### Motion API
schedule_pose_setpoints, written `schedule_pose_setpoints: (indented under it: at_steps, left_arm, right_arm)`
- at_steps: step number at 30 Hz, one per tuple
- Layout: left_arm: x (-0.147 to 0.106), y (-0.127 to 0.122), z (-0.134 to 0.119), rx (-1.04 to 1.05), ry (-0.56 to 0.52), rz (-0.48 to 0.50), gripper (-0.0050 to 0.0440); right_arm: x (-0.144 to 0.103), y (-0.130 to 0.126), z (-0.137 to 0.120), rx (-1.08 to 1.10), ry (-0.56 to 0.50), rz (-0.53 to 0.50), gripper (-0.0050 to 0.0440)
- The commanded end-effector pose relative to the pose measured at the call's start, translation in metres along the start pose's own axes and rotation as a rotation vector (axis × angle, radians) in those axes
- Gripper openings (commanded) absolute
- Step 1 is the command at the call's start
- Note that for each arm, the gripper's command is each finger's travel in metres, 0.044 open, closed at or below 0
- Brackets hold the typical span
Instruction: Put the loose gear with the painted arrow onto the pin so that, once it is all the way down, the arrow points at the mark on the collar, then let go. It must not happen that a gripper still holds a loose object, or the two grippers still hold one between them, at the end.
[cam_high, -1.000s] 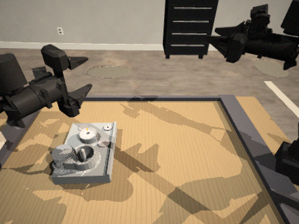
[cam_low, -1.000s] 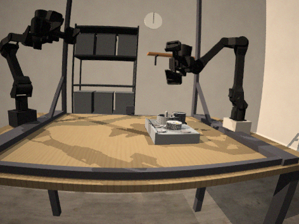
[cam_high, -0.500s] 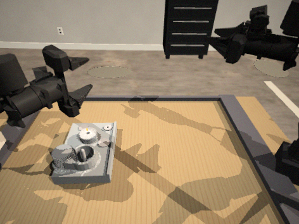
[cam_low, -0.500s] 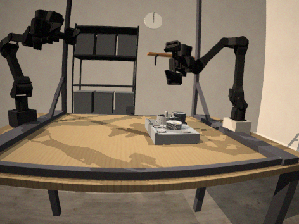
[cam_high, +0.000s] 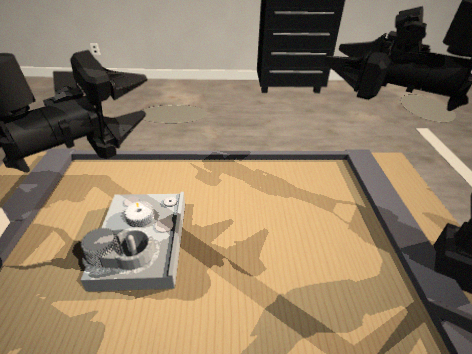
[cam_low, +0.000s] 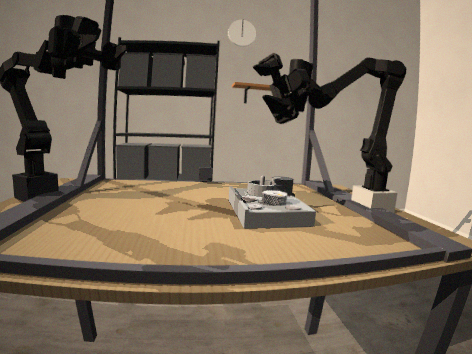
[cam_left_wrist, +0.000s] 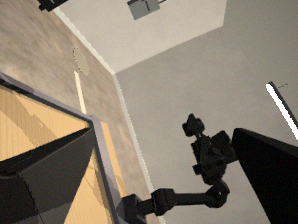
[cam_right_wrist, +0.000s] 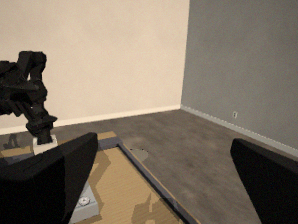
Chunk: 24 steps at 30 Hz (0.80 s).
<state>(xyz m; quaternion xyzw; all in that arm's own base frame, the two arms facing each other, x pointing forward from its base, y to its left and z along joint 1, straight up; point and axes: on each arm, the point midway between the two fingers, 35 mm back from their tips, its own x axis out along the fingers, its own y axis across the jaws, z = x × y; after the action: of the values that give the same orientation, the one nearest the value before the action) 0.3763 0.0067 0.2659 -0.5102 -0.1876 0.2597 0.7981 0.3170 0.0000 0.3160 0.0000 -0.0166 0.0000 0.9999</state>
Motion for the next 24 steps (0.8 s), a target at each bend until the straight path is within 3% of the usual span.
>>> schedule_pose_setpoints:
  at_steps: [1,13,15,24]
  left_arm:
    - [0.0,-0.013,0.013,0.126,0.061,-0.052,0.04]
    - [-0.015,-0.034,0.038,0.663,0.268,-0.295,0.04]
    - [-0.015,-0.034,0.038,0.663,0.268,-0.295,0.04]
    - [-0.047,-0.041,0.054,1.039,0.346,-0.554,0.04]
  right_arm:
    - [-0.001,0.0,0.008,0.0,-0.02,0.0,0.04]
    - [-0.002,0.0,0.013,0.0,-0.03,0.0,0.04]
    - [-0.002,0.0,0.013,0.0,-0.03,0.0,0.04]
    - [-0.002,0.0,0.015,0.0,-0.035,0.0,0.04]
